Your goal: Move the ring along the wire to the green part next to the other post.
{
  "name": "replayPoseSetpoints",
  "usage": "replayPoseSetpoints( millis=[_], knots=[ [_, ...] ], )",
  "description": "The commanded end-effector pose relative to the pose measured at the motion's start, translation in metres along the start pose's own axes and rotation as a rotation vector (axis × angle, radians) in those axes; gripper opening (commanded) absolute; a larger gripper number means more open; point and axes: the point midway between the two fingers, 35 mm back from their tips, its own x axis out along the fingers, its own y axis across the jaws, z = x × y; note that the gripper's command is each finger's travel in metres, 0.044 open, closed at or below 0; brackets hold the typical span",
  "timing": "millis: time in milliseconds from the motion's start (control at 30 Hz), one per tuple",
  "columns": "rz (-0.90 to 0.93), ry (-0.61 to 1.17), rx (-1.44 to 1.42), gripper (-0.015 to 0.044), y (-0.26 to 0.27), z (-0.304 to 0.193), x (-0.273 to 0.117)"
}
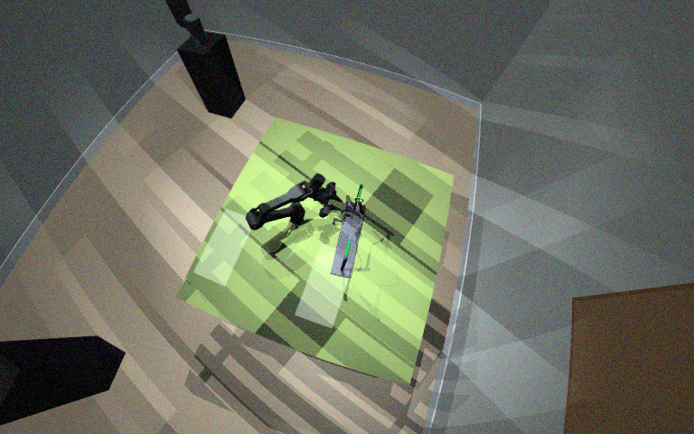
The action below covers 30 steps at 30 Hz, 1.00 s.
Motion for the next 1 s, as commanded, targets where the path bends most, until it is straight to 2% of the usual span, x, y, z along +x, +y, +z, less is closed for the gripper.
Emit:
replayPoseSetpoints(
  millis=[0,200,967],
  knots=[
    [0.005,-0.007,0.008,0.0291,0.001,0.002,-0.017],
    [0.01,-0.032,0.0,0.044,-0.004,0.006,-0.044],
    [0.01,-0.032,0.0,0.044,-0.004,0.006,-0.044]
  ],
)
